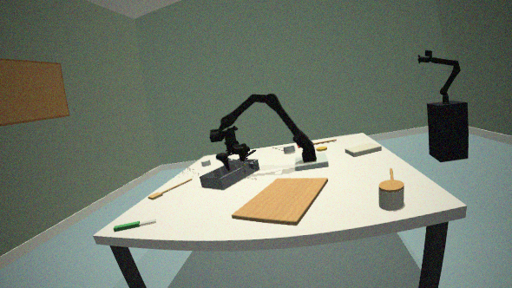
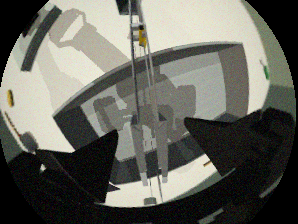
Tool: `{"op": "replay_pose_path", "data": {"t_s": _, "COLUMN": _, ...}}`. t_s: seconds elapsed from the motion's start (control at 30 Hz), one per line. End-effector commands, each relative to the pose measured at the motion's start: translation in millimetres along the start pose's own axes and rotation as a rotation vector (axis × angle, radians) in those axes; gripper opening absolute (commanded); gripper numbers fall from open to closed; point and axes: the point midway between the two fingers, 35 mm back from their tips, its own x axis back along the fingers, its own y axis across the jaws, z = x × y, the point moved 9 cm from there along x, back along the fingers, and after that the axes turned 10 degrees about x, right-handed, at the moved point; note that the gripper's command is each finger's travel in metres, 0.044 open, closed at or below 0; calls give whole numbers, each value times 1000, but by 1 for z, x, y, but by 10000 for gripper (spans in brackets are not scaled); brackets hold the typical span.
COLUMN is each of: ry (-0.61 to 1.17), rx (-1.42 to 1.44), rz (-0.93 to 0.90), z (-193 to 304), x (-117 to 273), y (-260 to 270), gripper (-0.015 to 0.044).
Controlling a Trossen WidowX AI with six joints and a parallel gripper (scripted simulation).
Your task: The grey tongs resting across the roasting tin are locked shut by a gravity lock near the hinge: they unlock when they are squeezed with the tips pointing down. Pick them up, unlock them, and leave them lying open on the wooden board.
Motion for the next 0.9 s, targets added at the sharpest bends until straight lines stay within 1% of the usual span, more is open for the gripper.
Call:
{"op": "replay_pose_path", "data": {"t_s": 0.0, "ry": -17, "rx": -6, "rz": -4, "z": -2, "x": -12, "y": 1, "gripper": 440}}
{"op": "replay_pose_path", "data": {"t_s": 0.3, "ry": -17, "rx": -6, "rz": -4, "z": -2, "x": -12, "y": 1, "gripper": 440}}
{"op": "replay_pose_path", "data": {"t_s": 0.7, "ry": -6, "rx": 0, "rz": -4, "z": -1, "x": -8, "y": 1, "gripper": 125}}
{"op": "replay_pose_path", "data": {"t_s": 0.87, "ry": -6, "rx": 0, "rz": -4, "z": -1, "x": -8, "y": 1, "gripper": 92}}
